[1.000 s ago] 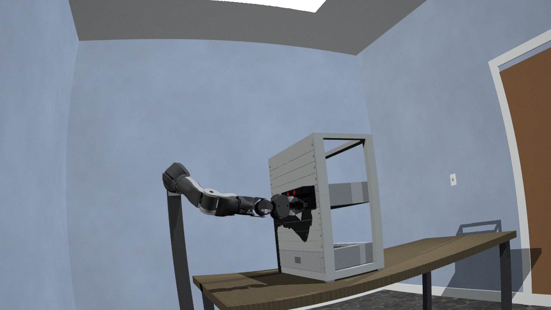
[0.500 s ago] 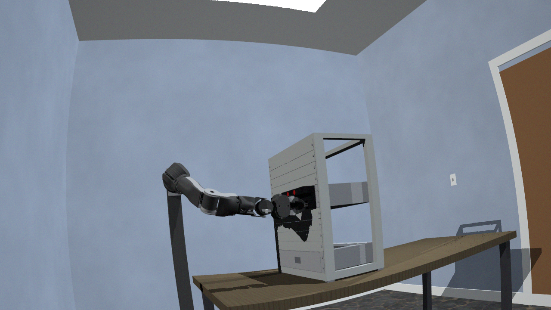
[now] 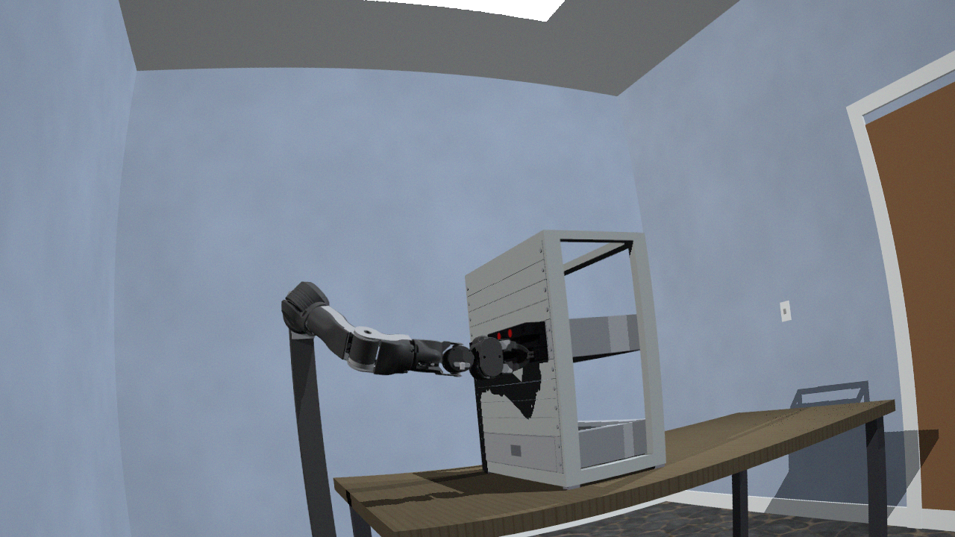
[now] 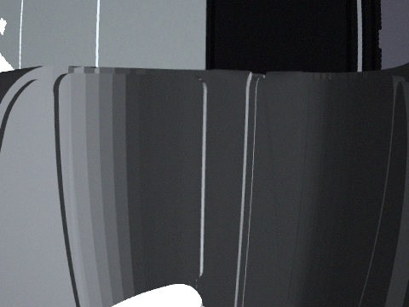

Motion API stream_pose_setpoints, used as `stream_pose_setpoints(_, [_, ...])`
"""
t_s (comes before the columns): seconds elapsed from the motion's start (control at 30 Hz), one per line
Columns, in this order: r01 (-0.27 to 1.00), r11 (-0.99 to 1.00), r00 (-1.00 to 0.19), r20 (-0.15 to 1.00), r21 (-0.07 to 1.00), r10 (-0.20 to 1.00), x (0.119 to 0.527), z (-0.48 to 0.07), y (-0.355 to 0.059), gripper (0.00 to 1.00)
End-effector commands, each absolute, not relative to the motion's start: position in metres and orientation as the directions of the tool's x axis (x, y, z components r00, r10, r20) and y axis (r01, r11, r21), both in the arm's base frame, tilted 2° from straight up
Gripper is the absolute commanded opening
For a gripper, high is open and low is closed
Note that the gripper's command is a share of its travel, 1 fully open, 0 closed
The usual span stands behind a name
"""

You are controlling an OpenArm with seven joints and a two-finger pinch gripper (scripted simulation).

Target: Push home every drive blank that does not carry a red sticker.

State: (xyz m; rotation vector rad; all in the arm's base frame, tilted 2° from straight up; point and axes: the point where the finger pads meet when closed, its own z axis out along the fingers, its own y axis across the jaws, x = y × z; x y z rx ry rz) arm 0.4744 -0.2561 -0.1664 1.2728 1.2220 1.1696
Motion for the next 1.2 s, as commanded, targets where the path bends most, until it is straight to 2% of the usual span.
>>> stream_pose_setpoints(0.0, [0.044, -0.02, -0.004, 0.02, 0.999, 1.0, 0.4776, -0.1617, -0.2453, 0.0])
stream_pose_setpoints(1.17, [0.044, -0.02, -0.004, 0.02, 0.999, 1.0, 0.4806, -0.1612, -0.2446, 0.0])
